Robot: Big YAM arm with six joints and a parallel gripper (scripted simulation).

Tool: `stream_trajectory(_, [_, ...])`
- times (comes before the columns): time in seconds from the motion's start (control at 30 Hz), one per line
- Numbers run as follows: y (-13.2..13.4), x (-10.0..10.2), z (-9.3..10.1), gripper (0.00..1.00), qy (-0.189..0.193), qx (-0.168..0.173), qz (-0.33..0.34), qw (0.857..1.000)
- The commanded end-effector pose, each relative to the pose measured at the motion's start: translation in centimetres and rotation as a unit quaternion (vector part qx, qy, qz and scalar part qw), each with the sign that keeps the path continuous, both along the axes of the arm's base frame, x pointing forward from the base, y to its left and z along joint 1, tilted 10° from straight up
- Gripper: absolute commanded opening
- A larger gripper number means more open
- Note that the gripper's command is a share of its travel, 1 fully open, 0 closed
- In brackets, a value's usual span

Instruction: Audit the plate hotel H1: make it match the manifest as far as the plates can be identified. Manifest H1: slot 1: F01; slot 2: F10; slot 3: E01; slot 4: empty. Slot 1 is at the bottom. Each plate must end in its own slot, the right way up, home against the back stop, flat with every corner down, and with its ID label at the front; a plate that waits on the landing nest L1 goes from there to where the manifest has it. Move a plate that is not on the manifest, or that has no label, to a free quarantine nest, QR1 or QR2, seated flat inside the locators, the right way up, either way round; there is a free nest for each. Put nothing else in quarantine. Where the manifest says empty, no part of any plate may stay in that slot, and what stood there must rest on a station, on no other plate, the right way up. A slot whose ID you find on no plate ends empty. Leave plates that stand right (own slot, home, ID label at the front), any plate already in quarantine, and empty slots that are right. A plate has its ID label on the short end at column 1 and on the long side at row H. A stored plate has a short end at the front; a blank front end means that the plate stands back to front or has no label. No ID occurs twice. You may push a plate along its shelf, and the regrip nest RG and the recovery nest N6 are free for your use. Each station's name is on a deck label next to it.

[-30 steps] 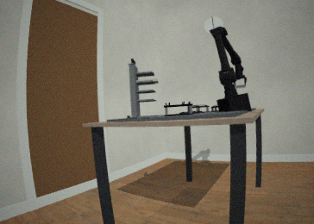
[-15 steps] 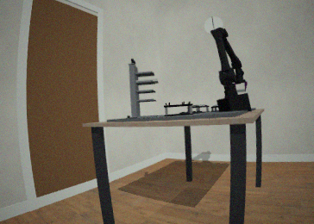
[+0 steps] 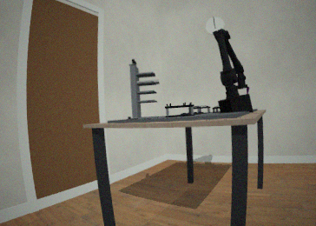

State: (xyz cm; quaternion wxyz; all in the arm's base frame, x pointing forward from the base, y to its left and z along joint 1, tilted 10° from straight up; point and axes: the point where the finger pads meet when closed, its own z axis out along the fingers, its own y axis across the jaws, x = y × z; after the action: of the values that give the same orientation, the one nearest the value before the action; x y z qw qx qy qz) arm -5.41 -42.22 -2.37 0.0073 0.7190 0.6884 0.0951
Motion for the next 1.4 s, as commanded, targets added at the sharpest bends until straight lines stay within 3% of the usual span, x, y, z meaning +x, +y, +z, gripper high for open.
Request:
stream_trajectory(0.0, [-1.3,0.6,1.4,0.86,0.004,-0.031,0.001,1.000])
stream_trajectory(0.07, [-0.7,0.7,-0.7,0.86,0.001,-0.012,0.001,1.000])
stream_trajectory(0.23, [-1.2,0.7,0.3,0.86,0.003,-0.024,0.002,1.000])
stream_trajectory(1.0, [-1.0,0.7,0.4,0.86,0.003,-0.024,0.002,1.000])
stream_trajectory(1.37, [-0.6,0.8,-1.1,0.86,0.001,-0.014,0.001,1.000])
